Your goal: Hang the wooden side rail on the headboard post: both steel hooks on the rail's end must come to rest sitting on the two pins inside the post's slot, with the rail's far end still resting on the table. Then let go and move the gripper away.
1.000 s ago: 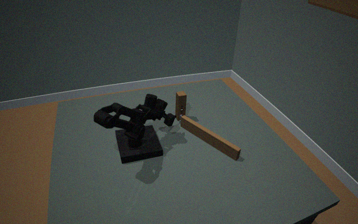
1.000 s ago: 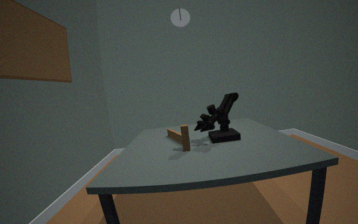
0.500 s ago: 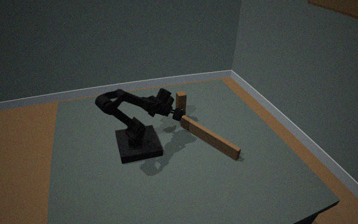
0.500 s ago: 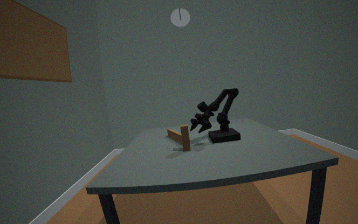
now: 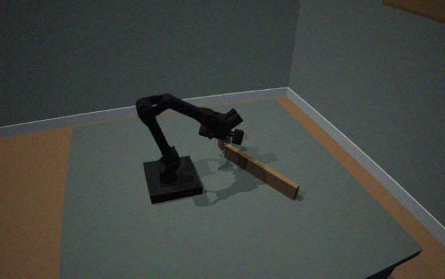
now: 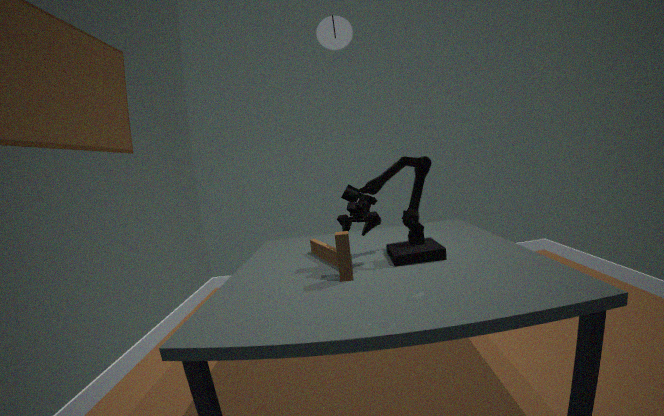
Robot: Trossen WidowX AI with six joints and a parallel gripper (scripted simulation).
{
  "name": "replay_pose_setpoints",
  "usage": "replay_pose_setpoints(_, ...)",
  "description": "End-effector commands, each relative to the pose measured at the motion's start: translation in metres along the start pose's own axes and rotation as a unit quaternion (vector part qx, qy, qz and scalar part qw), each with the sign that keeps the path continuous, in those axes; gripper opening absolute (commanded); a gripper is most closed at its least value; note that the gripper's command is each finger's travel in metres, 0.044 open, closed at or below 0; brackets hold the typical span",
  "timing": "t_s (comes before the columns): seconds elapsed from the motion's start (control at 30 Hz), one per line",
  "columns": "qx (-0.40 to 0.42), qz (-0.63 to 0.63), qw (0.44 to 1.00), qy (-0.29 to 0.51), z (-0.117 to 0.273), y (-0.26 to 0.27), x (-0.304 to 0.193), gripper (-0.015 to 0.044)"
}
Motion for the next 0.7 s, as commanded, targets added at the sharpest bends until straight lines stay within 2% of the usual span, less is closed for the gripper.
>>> replay_pose_setpoints(0.0,0.01,0.003,1.0,-0.007,0.0018,-0.0022,0.0011,0.044)
replay_pose_setpoints(0.53,0.01,0.003,1.0,-0.007,0.0018,-0.0022,0.0011,0.044)
replay_pose_setpoints(0.67,0.01,-0.085,0.996,0.026,-0.0004,-0.0107,0.0077,0.044)
Point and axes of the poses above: the point midway between the two fingers, 35 mm back from their tips, its own z axis back along the fingers, its own y axis across the jaws, x = y × z, the point moved 8 cm from there along z, back along the fingers, and after that the axes turned 10 degrees about z, right-handed, at the moved point
